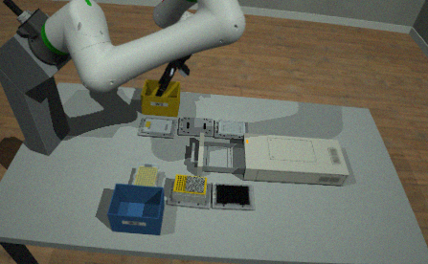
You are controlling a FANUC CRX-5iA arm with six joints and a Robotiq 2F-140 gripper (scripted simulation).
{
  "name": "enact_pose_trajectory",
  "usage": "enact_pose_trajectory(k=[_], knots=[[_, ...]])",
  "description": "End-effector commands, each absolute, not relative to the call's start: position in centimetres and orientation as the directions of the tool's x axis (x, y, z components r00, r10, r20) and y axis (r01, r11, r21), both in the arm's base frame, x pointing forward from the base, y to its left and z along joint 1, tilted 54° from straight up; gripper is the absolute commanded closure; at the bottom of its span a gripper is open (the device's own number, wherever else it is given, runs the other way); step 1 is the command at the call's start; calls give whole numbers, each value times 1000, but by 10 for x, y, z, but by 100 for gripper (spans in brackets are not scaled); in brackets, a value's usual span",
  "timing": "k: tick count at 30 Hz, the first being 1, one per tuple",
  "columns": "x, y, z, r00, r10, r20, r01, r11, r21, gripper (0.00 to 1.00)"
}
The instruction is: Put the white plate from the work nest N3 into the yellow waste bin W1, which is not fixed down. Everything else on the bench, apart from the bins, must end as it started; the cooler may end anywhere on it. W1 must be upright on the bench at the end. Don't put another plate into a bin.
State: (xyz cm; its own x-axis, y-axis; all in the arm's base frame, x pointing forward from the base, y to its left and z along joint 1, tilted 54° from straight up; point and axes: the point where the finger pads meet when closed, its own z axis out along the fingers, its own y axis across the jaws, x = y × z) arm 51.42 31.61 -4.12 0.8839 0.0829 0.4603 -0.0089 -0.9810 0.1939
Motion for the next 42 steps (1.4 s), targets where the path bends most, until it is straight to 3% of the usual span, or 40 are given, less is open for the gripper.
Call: enact_pose_trajectory(k=[1,42], knots=[[514,317,-41,884,83,461,-8,-981,193,30],[482,322,-17,884,83,461,-8,-981,193,30]])
